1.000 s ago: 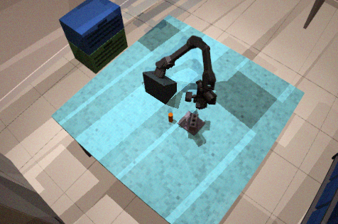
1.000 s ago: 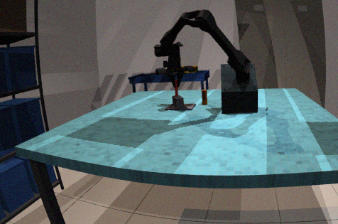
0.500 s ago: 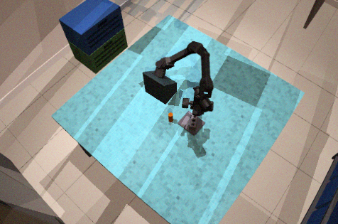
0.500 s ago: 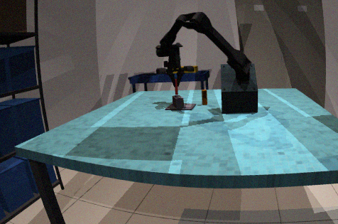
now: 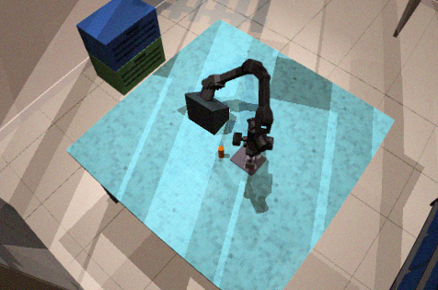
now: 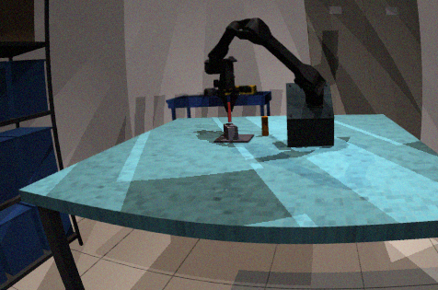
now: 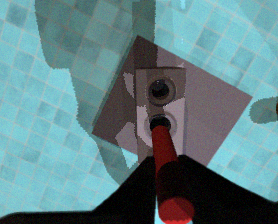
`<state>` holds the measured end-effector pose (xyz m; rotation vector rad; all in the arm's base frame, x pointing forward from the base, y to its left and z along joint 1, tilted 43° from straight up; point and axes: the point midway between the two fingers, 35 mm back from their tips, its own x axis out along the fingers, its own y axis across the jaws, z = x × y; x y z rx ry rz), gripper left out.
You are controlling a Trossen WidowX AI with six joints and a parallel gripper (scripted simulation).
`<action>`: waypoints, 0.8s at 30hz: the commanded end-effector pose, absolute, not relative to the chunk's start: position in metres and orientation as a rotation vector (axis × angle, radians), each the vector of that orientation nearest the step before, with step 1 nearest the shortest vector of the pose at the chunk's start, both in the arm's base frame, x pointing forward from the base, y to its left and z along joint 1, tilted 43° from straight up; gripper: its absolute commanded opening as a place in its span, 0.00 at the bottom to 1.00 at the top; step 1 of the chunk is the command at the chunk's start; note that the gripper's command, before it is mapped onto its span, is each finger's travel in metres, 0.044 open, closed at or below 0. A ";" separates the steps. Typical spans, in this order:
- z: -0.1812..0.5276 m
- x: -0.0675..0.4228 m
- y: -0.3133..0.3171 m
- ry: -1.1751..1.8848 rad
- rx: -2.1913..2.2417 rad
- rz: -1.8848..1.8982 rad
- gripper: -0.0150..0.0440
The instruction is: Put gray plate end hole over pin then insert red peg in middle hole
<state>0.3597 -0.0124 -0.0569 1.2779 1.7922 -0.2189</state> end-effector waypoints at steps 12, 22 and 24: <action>-0.058 0.360 -0.013 1.795 1.271 -0.218 0.25; -0.058 0.360 -0.013 1.793 1.274 -0.218 0.25; -0.058 0.360 -0.013 1.792 1.277 -0.218 0.25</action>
